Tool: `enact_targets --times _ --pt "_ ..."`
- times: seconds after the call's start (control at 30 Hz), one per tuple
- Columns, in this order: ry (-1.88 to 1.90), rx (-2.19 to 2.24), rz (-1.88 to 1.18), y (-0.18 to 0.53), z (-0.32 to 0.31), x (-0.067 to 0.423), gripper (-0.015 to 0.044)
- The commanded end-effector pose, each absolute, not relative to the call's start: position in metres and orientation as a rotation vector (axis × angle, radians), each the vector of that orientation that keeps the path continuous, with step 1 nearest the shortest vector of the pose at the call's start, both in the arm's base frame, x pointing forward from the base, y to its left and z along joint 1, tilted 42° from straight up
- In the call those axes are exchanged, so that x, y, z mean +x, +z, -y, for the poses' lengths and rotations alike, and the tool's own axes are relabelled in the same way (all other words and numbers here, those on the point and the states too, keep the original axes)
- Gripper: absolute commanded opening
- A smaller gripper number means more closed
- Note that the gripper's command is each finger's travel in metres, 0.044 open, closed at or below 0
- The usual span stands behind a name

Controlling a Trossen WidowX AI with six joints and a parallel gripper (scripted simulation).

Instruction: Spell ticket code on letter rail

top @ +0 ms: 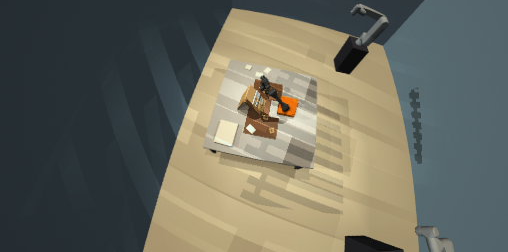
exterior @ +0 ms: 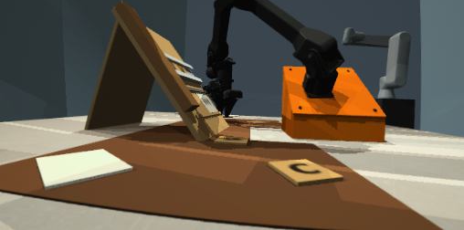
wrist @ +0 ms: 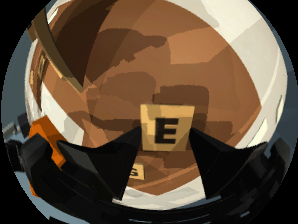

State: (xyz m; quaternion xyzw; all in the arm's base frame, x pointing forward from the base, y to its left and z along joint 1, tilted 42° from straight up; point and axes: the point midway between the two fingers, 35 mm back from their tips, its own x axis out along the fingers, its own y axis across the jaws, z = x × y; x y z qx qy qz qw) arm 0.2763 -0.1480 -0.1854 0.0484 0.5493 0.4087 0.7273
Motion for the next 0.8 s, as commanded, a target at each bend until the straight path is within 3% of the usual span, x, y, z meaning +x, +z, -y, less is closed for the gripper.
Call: enact_targets --times 0.0,0.77 --pt "0.904 0.097 -1.211 -0.183 0.1504 0.2763 0.0" --pt "0.818 0.139 -1.196 -0.1748 0.1579 0.2801 0.0"
